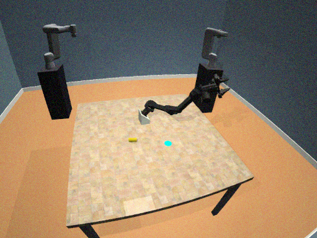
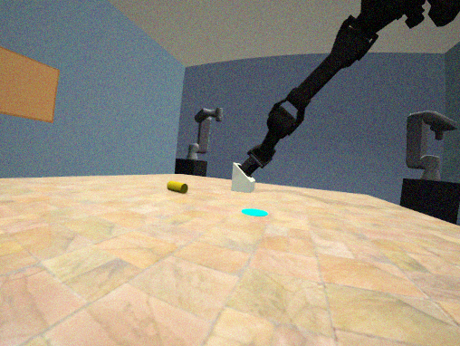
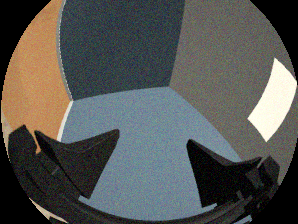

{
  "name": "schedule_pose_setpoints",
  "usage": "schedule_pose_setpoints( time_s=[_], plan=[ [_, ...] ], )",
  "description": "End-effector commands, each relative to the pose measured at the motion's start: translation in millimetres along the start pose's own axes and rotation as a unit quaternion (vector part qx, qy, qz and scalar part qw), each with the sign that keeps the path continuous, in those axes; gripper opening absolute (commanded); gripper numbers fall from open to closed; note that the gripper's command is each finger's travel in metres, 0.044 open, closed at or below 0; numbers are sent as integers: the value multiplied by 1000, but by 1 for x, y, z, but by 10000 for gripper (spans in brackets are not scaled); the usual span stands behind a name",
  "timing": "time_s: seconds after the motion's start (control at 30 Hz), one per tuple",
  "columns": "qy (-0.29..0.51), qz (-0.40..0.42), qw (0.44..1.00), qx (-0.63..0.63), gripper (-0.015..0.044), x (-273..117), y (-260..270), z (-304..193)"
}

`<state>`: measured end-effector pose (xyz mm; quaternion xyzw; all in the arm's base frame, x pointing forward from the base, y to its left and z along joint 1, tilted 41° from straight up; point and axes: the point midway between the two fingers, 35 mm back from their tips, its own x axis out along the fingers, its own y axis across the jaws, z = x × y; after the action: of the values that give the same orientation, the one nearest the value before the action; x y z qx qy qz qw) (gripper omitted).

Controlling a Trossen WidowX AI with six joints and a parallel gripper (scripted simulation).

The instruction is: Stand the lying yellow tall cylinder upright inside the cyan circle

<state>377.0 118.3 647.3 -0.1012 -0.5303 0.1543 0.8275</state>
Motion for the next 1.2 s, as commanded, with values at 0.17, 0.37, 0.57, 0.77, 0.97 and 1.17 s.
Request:
schedule_pose_setpoints(
  time_s=[0.17, 0.37, 0.57, 0.77, 0.97, 1.17],
  plan=[
    [-29, -34, 997, -64, 309, 2, -6, 28],
    [-100, -60, 985, -131, 309, 5, 0, 99],
    [-163, -103, 962, -191, 309, -1, -2, 170],
    [-215, -161, 932, -244, 309, -17, -11, 236],
    [-252, -230, 895, -287, 309, -41, -27, 296],
    [-273, -308, 853, -322, 309, -72, -50, 349]
  ],
)
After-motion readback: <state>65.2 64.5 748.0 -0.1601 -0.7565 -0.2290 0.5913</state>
